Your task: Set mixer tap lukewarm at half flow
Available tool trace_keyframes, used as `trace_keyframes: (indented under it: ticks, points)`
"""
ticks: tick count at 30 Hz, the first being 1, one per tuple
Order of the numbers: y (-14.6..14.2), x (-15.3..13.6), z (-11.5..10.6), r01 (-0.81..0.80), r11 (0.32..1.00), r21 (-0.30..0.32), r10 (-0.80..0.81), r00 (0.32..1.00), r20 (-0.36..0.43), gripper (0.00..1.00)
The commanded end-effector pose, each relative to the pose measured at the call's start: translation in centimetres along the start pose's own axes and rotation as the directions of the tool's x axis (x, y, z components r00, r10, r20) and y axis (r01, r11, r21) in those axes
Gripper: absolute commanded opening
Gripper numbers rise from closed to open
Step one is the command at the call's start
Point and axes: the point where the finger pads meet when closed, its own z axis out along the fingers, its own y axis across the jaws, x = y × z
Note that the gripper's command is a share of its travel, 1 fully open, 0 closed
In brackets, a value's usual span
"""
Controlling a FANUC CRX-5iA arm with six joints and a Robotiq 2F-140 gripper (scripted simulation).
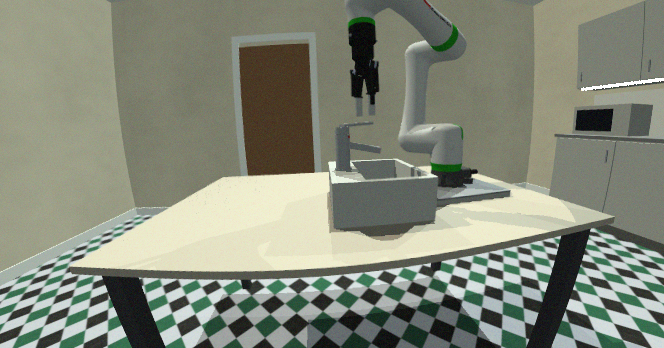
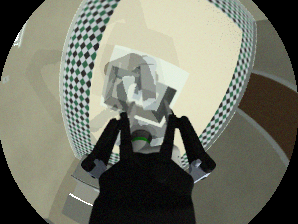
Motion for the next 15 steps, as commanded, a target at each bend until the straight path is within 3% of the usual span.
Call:
trace_keyframes:
  ticks: [1,15]
  points:
    - [-0.01,0.03,0.3,0.0,1.0,0.0,0.0,1.0,-0.001,0.43]
    - [-0.04,0.06,0.78,0.0,1.0,0.0,0.0,1.0,-0.001,0.43]
